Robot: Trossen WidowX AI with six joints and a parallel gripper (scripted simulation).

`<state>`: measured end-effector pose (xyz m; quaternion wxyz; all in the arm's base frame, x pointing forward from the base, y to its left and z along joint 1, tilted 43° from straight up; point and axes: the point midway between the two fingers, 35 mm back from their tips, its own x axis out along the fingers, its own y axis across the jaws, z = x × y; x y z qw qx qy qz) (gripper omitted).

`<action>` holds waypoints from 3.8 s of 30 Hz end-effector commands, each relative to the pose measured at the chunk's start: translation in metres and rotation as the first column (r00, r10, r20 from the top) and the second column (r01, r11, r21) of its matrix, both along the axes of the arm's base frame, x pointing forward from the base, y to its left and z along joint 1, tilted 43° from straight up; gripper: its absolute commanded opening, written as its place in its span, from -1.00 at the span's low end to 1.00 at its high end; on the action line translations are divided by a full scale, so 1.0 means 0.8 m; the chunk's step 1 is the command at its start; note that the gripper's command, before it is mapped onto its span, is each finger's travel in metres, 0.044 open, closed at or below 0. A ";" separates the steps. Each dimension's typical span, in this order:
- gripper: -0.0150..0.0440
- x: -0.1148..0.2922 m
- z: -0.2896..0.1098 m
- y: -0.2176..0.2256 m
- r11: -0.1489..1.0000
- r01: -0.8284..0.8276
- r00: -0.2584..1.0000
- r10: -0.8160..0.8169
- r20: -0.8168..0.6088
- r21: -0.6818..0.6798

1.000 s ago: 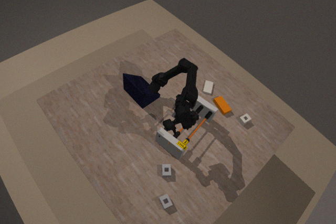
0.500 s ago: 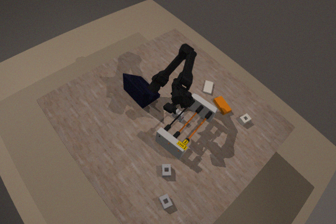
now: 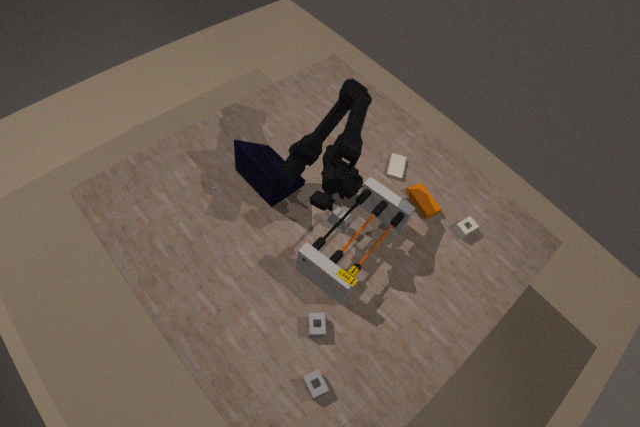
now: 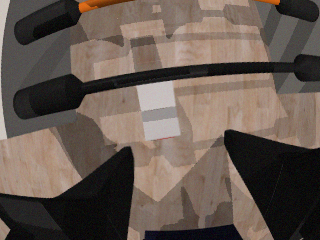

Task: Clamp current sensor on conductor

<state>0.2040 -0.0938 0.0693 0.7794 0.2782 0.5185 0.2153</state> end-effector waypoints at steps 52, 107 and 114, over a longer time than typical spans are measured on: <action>0.00 0.024 -0.043 0.042 1.000 -0.005 1.000 0.005 0.008 -0.004; 0.59 -0.064 -0.002 0.002 0.996 0.075 0.993 -0.070 -0.096 0.047; 0.59 -0.047 0.003 0.000 0.881 0.463 0.758 -0.337 -0.558 0.097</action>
